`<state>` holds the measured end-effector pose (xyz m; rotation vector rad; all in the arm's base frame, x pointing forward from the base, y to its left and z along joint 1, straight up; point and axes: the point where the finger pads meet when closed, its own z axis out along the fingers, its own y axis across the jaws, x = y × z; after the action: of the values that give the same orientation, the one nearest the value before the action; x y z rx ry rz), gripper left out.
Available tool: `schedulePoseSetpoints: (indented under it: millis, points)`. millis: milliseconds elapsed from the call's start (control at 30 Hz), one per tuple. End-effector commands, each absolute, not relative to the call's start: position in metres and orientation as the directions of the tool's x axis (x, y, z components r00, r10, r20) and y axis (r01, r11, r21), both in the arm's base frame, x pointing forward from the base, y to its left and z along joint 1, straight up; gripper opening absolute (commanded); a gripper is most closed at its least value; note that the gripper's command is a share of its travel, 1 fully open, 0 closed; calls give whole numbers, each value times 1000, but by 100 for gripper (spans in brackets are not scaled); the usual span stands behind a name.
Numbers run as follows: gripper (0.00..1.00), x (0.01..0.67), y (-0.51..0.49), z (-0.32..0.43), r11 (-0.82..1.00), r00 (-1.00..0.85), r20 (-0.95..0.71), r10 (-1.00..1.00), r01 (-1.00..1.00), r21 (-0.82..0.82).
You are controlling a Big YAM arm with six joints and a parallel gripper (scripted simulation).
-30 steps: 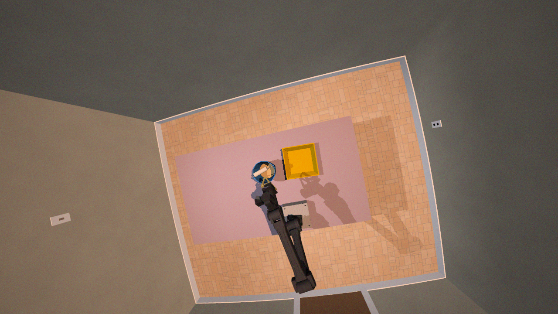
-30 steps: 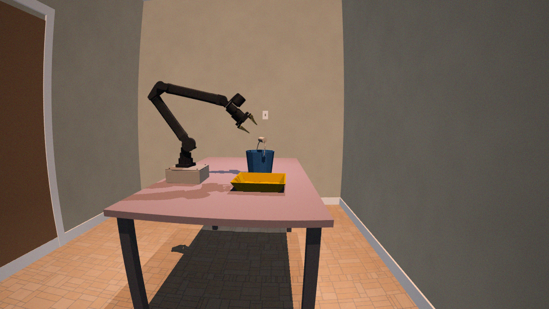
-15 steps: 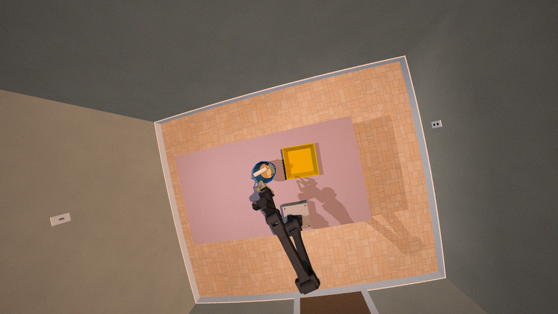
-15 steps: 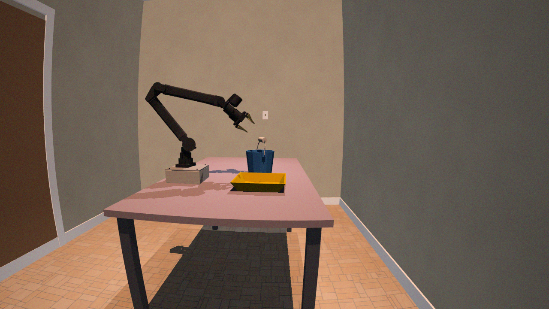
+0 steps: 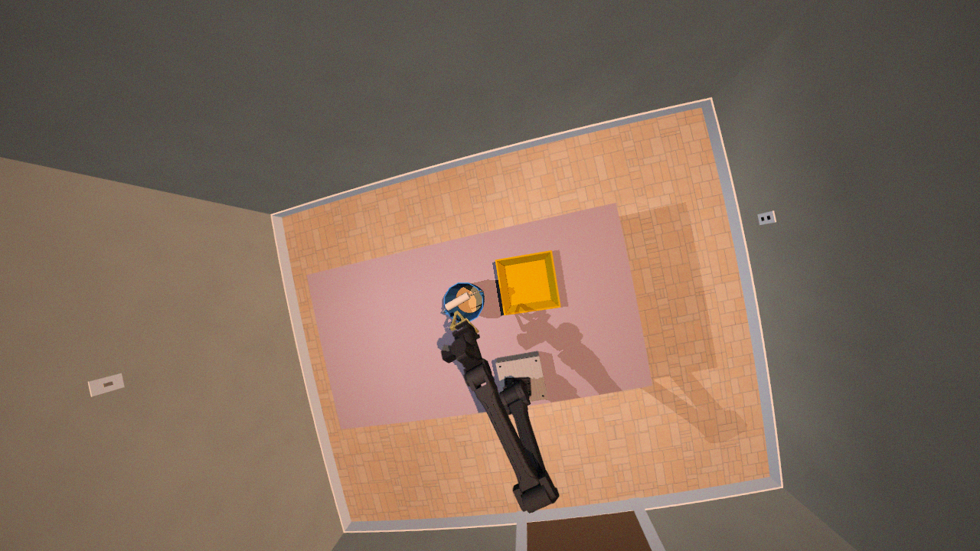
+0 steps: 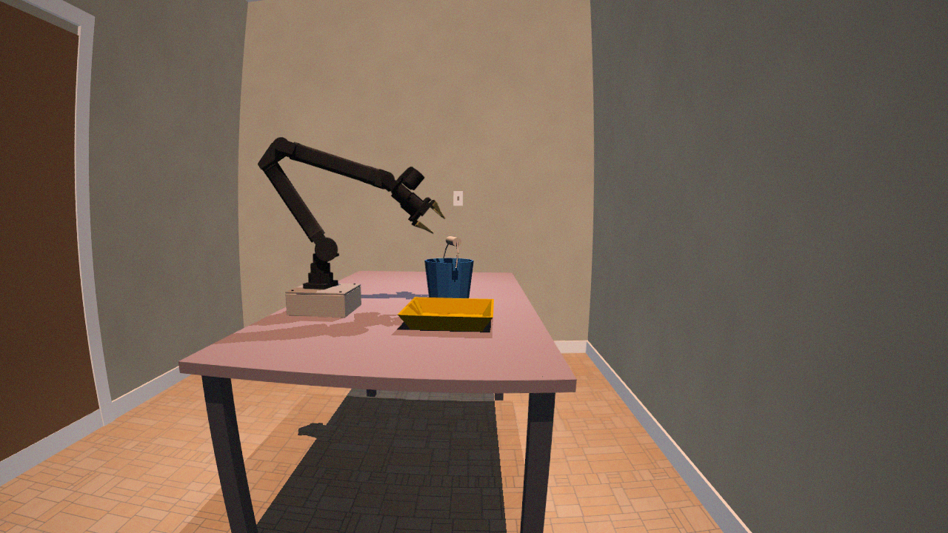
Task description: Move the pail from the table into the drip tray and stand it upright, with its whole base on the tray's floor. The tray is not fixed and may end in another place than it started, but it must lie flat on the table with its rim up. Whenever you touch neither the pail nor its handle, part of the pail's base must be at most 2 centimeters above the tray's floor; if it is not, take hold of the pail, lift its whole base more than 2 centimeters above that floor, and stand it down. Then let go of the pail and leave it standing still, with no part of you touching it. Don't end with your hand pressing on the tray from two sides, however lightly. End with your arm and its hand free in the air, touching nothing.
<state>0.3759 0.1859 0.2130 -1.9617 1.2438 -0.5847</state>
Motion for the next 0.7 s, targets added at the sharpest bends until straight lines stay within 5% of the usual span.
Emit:
schedulePoseSetpoints:
  millis: [0, 667]
  points:
    - [70, 388, 185, 205, -241, 408, -17, -913, -572, -784]
    - [70, 402, 191, 201, -237, 414, -14, -910, -549, -801]
